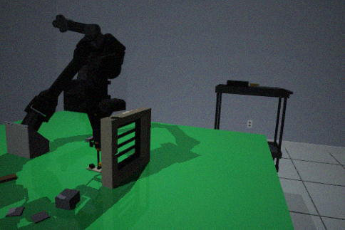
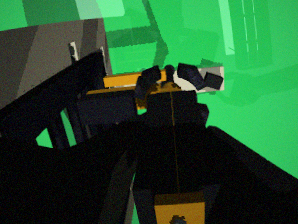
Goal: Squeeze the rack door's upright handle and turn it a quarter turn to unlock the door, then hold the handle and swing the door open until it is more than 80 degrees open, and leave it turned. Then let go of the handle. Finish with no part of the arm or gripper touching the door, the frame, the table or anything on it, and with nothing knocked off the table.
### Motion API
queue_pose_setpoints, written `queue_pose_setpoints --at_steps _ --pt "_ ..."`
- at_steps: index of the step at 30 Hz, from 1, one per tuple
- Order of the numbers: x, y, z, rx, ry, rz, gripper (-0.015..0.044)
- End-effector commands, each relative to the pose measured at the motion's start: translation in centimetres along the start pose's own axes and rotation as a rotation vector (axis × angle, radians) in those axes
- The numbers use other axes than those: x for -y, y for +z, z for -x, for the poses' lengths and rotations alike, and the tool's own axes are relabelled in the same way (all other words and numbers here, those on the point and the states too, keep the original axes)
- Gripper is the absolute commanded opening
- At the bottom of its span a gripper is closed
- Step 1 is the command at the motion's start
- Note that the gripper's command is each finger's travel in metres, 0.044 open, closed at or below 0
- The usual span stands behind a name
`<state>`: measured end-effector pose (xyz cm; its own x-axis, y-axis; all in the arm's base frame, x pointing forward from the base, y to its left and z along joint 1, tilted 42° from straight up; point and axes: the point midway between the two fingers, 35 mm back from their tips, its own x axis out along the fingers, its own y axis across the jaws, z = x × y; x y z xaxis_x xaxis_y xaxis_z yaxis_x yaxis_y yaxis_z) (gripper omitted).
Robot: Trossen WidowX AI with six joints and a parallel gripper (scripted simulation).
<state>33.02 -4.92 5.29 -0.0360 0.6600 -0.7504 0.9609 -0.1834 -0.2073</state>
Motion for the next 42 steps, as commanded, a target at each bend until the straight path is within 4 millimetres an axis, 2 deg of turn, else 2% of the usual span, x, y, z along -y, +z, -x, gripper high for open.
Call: queue_pose_setpoints --at_steps 1,10,20,22,42 --pt "0.01 -0.11 -0.01 -0.005 0.001 -0.077 0.0021" --pt "0.01 -0.11 -0.01 -0.005 0.001 -0.077 0.0021" --pt "0.01 -0.11 -0.01 -0.005 0.001 -0.077 0.0283" --pt "0.01 -0.11 -0.01 -0.005 0.001 -0.069 0.0293" --pt "0.01 -0.11 0.0 -0.004 0.003 0.889 0.0293"
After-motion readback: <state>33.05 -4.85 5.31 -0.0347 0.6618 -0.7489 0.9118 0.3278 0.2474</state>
